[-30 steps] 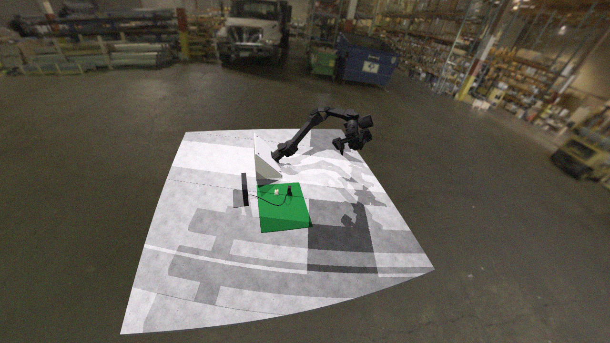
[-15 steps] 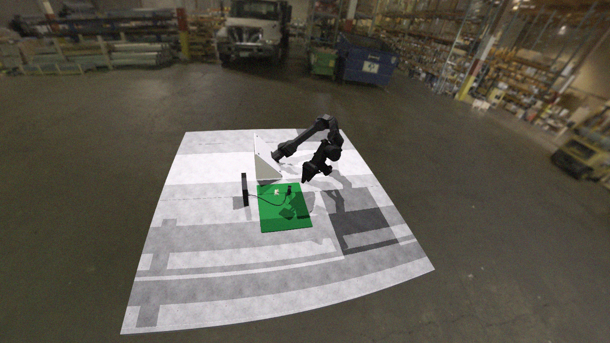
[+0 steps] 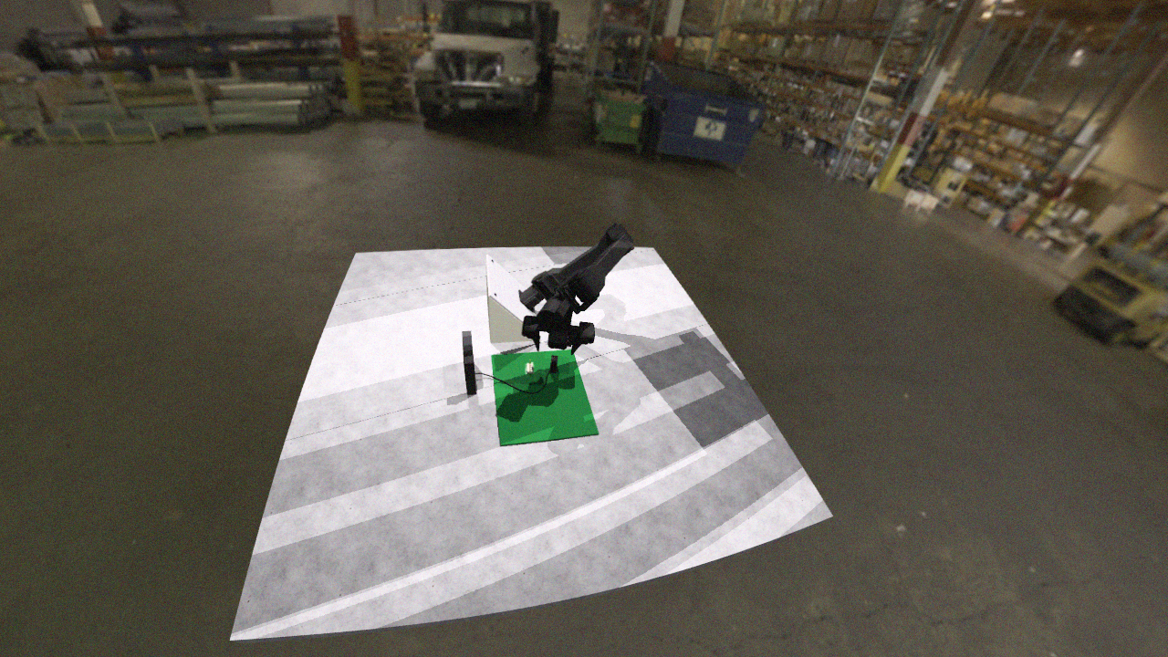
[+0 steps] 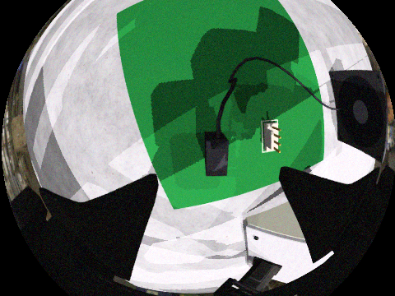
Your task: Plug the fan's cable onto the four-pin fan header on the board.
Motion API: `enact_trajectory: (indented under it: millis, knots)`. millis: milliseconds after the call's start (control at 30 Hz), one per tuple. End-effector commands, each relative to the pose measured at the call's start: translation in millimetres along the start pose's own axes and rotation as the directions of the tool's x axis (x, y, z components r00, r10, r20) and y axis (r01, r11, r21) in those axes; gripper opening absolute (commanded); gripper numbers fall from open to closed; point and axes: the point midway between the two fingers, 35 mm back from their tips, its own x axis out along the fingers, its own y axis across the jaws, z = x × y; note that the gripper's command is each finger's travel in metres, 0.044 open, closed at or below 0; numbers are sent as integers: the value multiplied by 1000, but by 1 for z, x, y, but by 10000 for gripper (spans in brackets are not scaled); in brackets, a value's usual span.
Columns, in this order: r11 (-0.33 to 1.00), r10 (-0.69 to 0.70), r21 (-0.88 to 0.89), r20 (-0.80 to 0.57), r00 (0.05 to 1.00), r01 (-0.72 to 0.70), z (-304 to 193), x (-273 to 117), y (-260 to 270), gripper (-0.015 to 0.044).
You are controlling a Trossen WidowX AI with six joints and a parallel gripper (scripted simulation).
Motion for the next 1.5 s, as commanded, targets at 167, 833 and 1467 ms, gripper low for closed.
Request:
enact_trajectory:
  millis: [167, 833, 1467]
  knots:
    - [999, 25, 46, -8, 1000, -25, -2, 11, 0, 440]
    - [999, 27, 45, -8, 1000, -26, -2, 44, 1, 440]
    - [999, 24, 41, -8, 1000, -23, -3, 50, 1, 177]
